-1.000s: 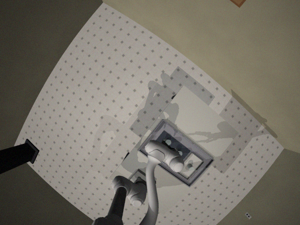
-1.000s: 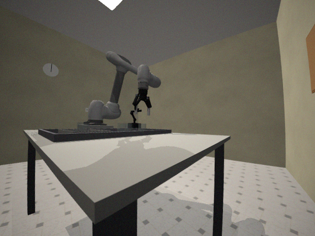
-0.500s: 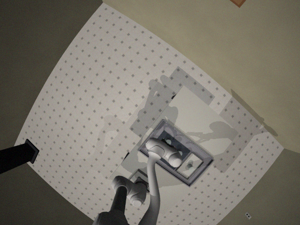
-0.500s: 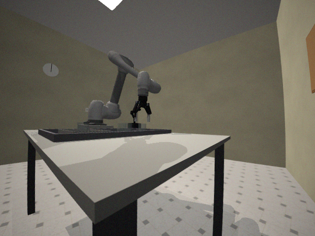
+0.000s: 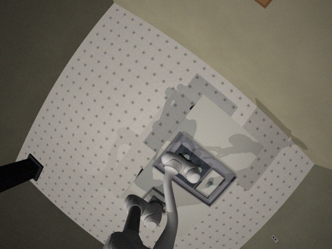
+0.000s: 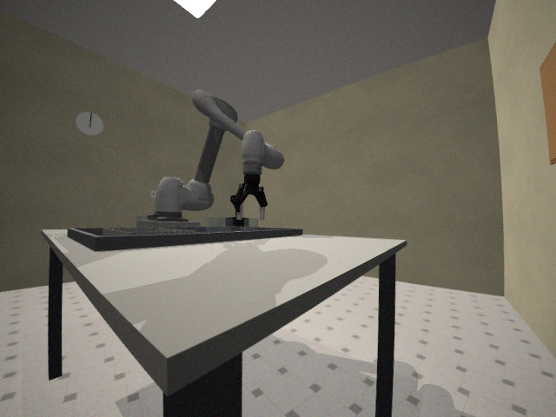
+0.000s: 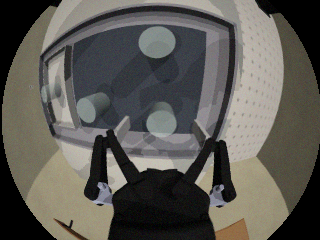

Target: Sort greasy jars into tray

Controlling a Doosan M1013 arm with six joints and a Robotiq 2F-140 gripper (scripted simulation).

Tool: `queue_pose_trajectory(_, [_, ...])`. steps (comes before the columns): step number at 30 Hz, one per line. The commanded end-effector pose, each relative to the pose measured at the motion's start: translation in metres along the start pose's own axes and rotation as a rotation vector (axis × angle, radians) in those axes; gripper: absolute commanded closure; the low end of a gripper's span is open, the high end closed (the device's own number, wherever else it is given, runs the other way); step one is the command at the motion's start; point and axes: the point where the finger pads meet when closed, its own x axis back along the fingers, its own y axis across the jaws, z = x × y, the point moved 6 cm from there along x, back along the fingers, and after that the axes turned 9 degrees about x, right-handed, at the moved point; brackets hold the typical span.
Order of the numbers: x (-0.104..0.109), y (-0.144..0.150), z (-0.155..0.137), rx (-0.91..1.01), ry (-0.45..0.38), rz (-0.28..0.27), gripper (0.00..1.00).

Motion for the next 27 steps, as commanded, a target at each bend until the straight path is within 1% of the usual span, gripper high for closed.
queue_pose_trajectory(1, [-0.005, 0.000, 0.000, 0.000, 0.000, 0.000, 0.00])
queue_pose_trajectory(4, [-0.007, 0.000, 0.000, 0.000, 0.000, 0.000, 0.00])
queue_pose_trajectory(14, [-0.027, 0.000, 0.000, 0.000, 0.000, 0.000, 0.00])
queue_pose_trajectory(18, [-0.027, 0.000, 0.000, 0.000, 0.000, 0.000, 0.00])
queue_pose_trajectory(19, [-0.027, 0.000, 0.000, 0.000, 0.000, 0.000, 0.39])
queue_pose_trajectory(27, [-0.027, 0.000, 0.000, 0.000, 0.000, 0.000, 0.39])
